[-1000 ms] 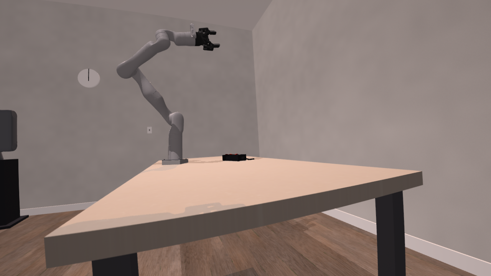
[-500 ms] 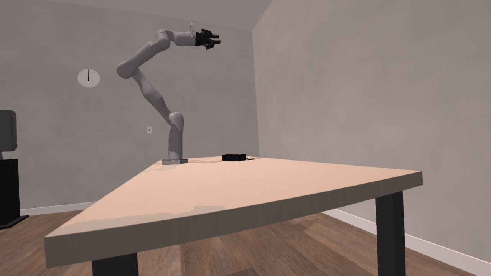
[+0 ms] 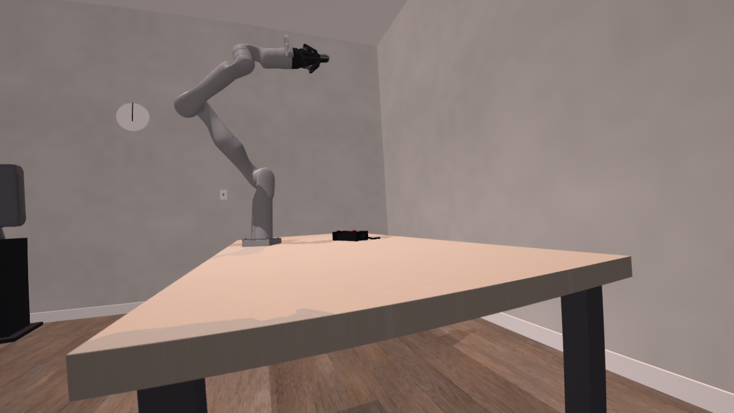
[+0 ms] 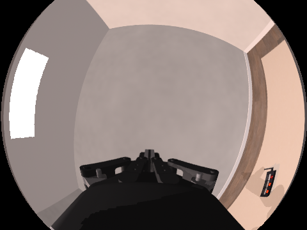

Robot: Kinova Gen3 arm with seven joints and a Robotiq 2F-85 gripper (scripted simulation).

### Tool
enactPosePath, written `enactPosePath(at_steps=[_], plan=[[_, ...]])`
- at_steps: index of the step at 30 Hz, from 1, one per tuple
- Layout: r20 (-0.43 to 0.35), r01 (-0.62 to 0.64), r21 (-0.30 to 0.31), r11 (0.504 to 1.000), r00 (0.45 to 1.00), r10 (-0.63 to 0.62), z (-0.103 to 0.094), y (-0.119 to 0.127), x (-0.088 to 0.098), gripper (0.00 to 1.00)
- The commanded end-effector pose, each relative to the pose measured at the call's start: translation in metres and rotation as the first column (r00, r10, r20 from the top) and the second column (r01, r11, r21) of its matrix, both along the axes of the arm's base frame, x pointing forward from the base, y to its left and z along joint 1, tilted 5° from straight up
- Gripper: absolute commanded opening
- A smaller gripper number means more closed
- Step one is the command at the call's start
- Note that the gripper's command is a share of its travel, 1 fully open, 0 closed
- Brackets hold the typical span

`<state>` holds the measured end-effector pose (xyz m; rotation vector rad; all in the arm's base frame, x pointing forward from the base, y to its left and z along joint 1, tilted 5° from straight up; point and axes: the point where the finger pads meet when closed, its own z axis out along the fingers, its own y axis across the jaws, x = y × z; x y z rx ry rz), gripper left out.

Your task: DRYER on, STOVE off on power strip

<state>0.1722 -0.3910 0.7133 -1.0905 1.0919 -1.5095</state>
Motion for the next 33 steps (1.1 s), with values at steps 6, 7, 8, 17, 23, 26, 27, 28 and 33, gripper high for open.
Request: enactPosePath(at_steps=[6,7,8,17,23,26,27,28,33], plan=[[-0.017,-0.009,-0.002,1.000,1.000,0.008,-0.007,0.001,0.005,0.00],[-0.021,-0.011,-0.002,1.000,1.000,0.010,-0.009,0.001,0.007,0.00],[-0.028,-0.016,-0.002,1.000,0.999,0.016,-0.012,0.002,0.010,0.00],[-0.151,-0.097,0.001,0.995,0.984,0.096,-0.069,0.008,0.055,0.00],[-0.253,-0.167,-0.003,0.986,0.954,0.160,-0.117,0.019,0.088,0.00],[-0.346,-0.236,-0.005,0.972,0.912,0.219,-0.161,0.033,0.115,0.00],[-0.344,-0.240,-0.010,0.971,0.912,0.222,-0.158,0.036,0.116,0.00],[-0.378,-0.266,-0.010,0.964,0.893,0.243,-0.174,0.042,0.125,0.00],[-0.482,-0.353,-0.009,0.936,0.821,0.305,-0.226,0.063,0.148,0.00]])
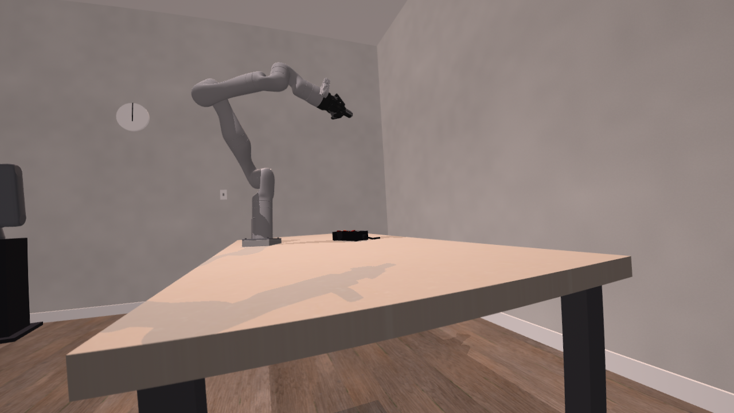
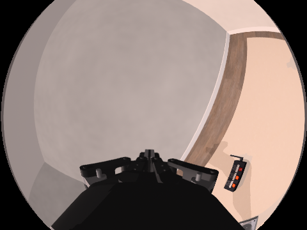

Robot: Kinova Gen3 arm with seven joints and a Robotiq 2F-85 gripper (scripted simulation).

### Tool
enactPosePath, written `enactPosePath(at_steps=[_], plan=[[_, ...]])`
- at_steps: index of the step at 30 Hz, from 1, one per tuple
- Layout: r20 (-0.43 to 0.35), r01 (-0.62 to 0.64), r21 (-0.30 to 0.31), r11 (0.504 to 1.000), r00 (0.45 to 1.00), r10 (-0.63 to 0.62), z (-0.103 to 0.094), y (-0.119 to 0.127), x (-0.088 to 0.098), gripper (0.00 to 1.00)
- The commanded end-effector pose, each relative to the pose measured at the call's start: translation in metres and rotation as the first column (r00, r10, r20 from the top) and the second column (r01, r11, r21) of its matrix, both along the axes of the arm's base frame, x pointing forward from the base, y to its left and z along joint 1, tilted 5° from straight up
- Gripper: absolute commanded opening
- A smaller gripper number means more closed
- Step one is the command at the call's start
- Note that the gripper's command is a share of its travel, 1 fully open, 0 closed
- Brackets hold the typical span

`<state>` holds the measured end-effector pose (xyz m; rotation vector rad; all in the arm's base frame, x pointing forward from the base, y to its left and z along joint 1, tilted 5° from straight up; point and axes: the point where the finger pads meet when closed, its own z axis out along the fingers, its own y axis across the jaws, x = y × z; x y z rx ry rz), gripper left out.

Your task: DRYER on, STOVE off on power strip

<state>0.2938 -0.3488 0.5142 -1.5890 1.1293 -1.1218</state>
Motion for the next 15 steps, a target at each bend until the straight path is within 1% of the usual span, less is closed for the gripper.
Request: enactPosePath(at_steps=[1,2,3,4,7,8,9,10,12,13,15], plan=[[-0.063,-0.081,-0.027,0.996,0.995,0.080,-0.027,0.021,0.027,0.00],[-0.102,-0.115,-0.037,0.993,0.989,0.111,-0.045,0.029,0.033,0.00],[-0.102,-0.115,-0.037,0.993,0.989,0.111,-0.045,0.029,0.033,0.00],[-0.143,-0.151,-0.047,0.987,0.979,0.143,-0.063,0.037,0.040,0.00],[-0.143,-0.151,-0.047,0.987,0.979,0.143,-0.063,0.037,0.040,0.00],[-0.184,-0.188,-0.056,0.981,0.967,0.175,-0.082,0.046,0.045,0.00],[-0.184,-0.188,-0.056,0.981,0.967,0.175,-0.082,0.046,0.045,0.00],[-0.226,-0.226,-0.064,0.972,0.952,0.207,-0.100,0.055,0.049,0.00],[-0.226,-0.226,-0.064,0.972,0.952,0.207,-0.100,0.055,0.049,0.00],[-0.268,-0.266,-0.072,0.961,0.934,0.238,-0.119,0.064,0.053,0.00],[-0.268,-0.266,-0.072,0.961,0.934,0.238,-0.119,0.064,0.053,0.00]])
